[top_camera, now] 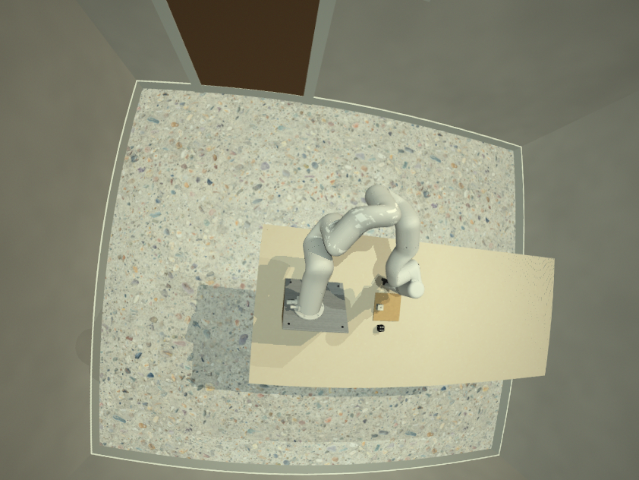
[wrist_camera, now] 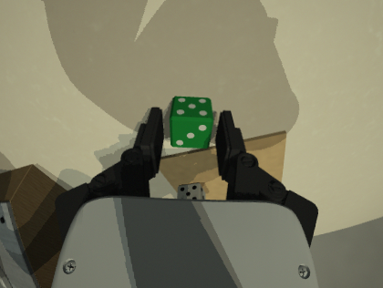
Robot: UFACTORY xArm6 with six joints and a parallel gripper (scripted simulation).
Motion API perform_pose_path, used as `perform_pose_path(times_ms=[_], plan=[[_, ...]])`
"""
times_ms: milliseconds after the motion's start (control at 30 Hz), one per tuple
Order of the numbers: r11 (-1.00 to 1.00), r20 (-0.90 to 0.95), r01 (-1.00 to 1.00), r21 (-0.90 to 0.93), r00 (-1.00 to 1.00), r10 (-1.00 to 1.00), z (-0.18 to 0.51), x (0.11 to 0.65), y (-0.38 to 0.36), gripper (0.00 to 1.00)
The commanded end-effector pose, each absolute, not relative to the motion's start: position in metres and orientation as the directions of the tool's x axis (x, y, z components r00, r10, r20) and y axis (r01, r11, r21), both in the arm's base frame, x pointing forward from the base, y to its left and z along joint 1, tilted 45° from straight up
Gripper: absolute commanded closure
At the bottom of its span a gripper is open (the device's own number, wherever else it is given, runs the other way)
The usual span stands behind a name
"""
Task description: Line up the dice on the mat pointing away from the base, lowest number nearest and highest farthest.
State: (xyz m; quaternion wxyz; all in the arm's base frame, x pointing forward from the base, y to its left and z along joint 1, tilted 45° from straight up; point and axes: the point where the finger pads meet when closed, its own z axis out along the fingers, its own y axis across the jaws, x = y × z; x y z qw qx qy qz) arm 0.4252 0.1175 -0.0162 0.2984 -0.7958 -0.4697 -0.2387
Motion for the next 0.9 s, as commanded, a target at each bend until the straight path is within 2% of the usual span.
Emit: perform_pose_path(times_ms=[0, 867], plan=[[-0.382, 0.661, 0.890, -0.248, 0.444, 0.605, -0.0216, 0.4274, 0.1228, 0.53], [-0.382, 0.661, 0.890, -0.248, 0.444, 0.605, -0.0256, 0.4280, 0.1268, 0.53]])
